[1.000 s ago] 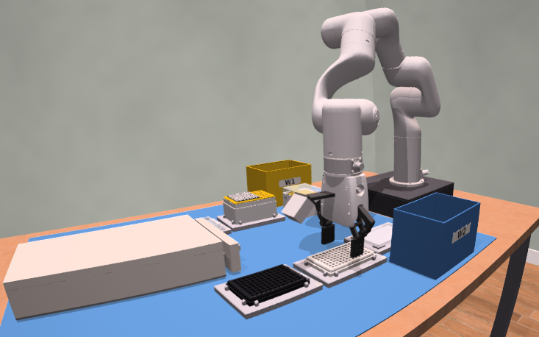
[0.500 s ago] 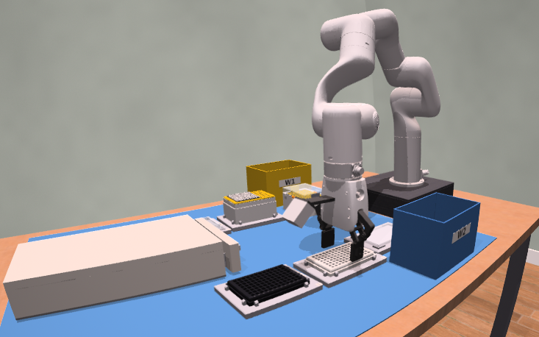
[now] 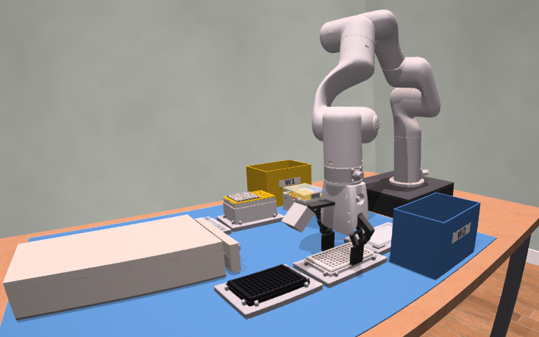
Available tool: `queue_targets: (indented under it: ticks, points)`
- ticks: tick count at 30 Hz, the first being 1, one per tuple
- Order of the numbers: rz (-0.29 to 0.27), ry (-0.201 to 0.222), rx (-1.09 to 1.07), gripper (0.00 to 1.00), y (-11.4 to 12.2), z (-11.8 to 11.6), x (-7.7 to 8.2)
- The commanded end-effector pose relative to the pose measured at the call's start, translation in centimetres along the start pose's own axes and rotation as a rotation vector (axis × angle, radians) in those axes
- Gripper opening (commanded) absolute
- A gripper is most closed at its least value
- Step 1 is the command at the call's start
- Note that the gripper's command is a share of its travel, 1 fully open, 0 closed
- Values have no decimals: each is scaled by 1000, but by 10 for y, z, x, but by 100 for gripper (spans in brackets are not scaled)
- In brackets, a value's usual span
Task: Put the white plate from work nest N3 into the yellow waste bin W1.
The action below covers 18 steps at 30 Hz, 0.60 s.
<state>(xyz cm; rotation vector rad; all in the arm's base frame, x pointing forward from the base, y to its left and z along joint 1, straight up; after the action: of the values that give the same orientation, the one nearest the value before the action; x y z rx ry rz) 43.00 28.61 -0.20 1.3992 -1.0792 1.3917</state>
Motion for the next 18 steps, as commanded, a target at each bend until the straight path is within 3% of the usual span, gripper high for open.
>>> queue_targets:
  ticks: [1, 14, 15, 18]
  points:
    - [5, -1, 0, 100, -2, -1, 2]
    - [5, -2, 0, 100, -2, -1, 2]
    - [5, -1, 0, 0, -2, -1, 2]
    - [5, -1, 0, 0, -2, -1, 3]
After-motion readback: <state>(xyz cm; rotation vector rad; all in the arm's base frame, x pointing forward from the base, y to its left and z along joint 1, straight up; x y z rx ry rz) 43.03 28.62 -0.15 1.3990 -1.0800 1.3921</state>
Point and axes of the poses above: the point where the finger pads meet when closed, its own x axis back along the fingers, its own z axis across the jaws, y = z × x, the point moved 3 cm from there along x, back along the fingers, and after that the axes turned 4 degrees about x, right-handed, at the moved point
